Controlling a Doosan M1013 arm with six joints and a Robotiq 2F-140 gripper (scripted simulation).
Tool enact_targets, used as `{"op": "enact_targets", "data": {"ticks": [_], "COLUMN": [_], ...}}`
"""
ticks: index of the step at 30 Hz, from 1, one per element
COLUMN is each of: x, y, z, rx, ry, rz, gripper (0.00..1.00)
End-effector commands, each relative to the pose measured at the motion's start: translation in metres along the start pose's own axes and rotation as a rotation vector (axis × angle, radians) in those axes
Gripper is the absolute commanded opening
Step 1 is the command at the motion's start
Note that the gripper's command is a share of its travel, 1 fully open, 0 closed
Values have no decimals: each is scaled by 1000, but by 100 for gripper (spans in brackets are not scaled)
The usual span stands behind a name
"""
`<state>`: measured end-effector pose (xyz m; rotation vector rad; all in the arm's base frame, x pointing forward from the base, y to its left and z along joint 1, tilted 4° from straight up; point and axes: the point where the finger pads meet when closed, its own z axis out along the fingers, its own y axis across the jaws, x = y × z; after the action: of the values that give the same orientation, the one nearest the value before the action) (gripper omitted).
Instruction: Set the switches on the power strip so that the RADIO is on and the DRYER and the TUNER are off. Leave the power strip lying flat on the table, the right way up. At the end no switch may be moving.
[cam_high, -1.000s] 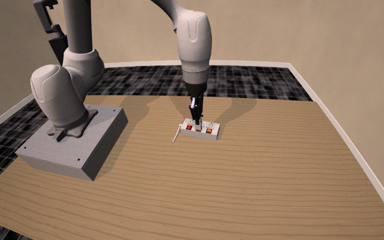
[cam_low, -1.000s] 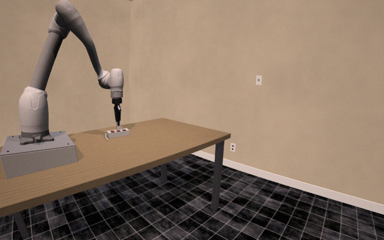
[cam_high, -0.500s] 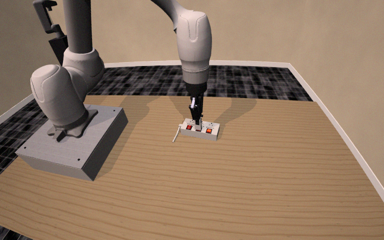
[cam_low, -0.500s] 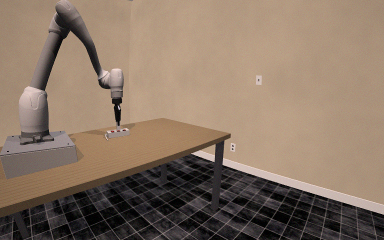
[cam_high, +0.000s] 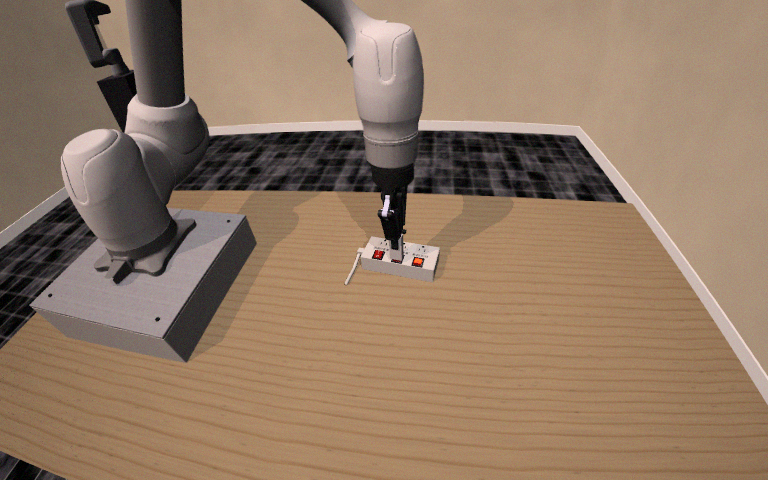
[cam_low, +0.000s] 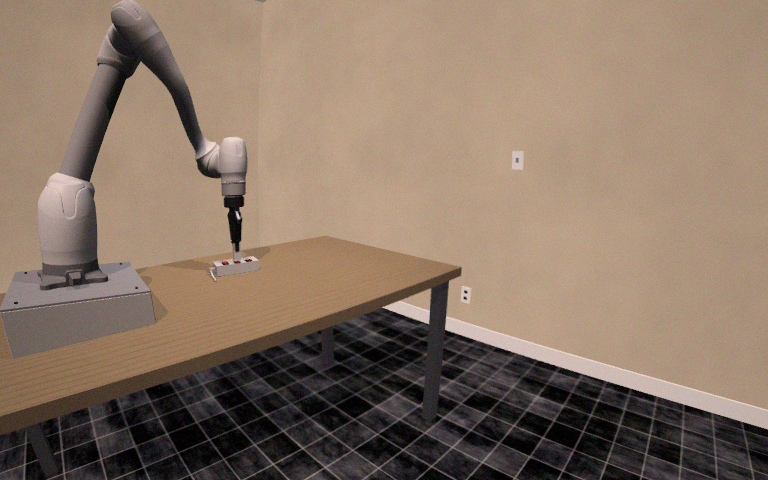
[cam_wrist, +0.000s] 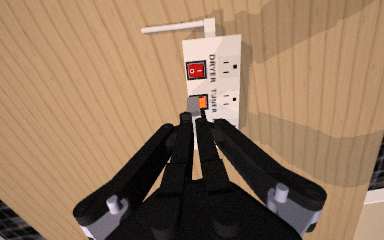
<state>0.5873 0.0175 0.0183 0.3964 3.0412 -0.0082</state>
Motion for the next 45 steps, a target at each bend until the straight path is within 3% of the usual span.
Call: {"op": "enact_targets", "data": {"ticks": [1, 45], "x": [0, 0], "y": [0, 0], "z": [0, 9], "rx": [0, 0], "ry": [0, 0], "rz": [0, 0], "gripper": [0, 0]}}
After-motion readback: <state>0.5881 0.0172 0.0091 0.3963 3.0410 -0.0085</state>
